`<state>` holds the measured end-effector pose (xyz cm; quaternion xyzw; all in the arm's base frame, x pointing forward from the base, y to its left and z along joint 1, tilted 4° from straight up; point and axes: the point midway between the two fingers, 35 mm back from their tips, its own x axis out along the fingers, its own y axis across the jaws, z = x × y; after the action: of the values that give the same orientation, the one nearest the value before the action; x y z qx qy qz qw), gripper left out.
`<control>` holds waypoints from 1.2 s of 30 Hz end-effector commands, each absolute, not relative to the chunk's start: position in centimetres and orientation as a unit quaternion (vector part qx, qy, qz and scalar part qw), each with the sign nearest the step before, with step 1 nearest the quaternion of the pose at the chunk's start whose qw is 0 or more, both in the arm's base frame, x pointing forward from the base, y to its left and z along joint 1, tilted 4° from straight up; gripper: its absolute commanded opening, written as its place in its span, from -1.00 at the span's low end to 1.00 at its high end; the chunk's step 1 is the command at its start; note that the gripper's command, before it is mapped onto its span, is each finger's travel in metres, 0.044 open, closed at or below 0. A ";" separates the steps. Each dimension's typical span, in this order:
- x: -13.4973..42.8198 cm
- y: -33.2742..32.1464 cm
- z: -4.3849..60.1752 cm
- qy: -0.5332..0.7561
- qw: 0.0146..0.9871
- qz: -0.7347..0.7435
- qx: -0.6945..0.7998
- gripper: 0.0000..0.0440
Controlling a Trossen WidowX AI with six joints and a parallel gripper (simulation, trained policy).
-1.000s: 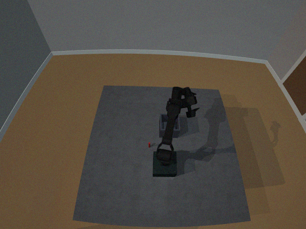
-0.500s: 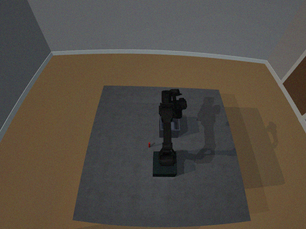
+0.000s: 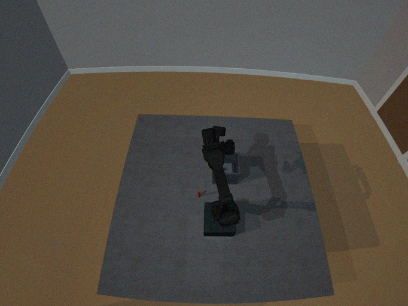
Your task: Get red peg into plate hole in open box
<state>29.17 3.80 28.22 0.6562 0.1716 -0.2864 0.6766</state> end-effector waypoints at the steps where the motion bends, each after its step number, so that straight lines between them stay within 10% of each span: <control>1: 28.4 5.3 27.1 0.200 0.655 -0.284 0.671 0.92; 36: 17.1 13.9 14.5 0.485 0.538 -0.408 0.556 0.94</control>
<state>17.61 13.86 15.19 0.5712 0.4738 -0.4006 0.5373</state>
